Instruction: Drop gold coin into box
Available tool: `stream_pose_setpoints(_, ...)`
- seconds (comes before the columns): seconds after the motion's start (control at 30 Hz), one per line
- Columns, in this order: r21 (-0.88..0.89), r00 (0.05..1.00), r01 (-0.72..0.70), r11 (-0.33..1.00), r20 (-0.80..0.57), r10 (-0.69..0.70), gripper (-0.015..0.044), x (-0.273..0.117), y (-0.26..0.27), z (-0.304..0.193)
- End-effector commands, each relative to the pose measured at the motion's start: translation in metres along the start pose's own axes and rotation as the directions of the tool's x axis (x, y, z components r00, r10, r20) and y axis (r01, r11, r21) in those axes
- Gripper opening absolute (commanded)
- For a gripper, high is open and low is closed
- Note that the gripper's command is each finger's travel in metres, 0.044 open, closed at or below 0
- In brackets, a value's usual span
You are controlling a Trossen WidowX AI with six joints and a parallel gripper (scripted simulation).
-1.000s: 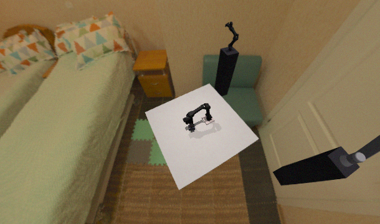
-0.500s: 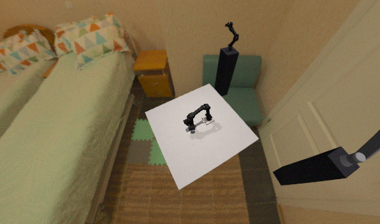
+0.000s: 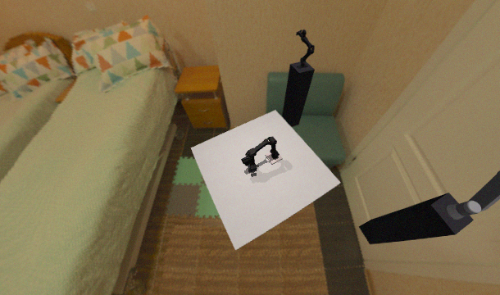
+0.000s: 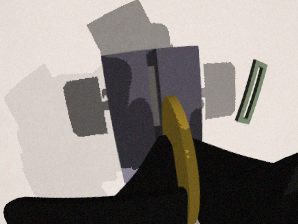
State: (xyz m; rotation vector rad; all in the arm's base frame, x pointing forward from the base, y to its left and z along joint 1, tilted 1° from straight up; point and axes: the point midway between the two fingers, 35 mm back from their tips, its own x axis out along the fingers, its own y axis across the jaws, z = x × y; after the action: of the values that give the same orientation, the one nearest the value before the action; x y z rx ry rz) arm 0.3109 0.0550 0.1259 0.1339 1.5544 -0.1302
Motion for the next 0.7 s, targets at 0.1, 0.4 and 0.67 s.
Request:
stream_pose_setpoints(0.1,0.004,1.000,-0.001,1.000,0.001,0.001,0.0000,-0.0009,0.0021,0.0010)
stream_pose_setpoints(0.4,0.001,1.000,0.000,1.000,-0.001,0.000,0.0000,0.0005,0.0011,0.0002)
stream_pose_setpoints(0.67,-0.001,1.000,0.000,1.000,0.000,0.000,0.0000,0.0051,0.0007,0.0003)
